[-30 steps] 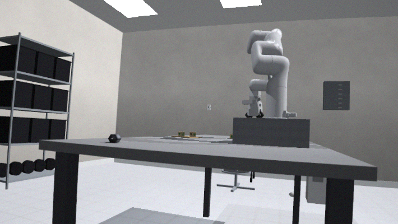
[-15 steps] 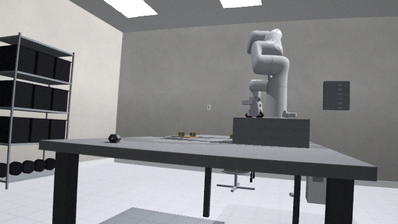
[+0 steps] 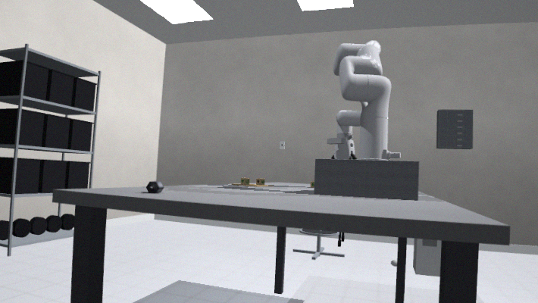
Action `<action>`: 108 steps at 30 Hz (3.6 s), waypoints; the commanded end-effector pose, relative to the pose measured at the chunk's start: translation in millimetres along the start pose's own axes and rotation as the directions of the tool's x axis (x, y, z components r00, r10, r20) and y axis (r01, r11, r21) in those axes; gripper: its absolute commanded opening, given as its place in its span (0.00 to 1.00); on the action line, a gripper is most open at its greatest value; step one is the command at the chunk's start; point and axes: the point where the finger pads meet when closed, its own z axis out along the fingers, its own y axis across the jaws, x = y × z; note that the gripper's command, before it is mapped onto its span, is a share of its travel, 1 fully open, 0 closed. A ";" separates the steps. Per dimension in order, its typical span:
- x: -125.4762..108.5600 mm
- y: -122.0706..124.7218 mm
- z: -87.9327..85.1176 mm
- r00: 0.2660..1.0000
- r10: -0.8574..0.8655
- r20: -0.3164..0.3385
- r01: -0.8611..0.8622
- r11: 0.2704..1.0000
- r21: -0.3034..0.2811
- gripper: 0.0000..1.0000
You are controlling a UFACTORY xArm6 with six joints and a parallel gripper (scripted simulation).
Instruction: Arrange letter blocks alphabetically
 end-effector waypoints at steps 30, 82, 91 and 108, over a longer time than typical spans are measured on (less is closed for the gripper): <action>-1.1 1.3 34.4 1.000 0.000 0.002 0.000 1.000 -0.003 0.69; -1.1 1.4 71.1 1.000 0.000 0.002 0.000 1.000 -0.003 0.69; -1.1 1.4 71.1 1.000 0.000 0.002 0.000 1.000 -0.003 0.69; -1.1 1.4 71.1 1.000 0.000 0.002 0.000 1.000 -0.003 0.69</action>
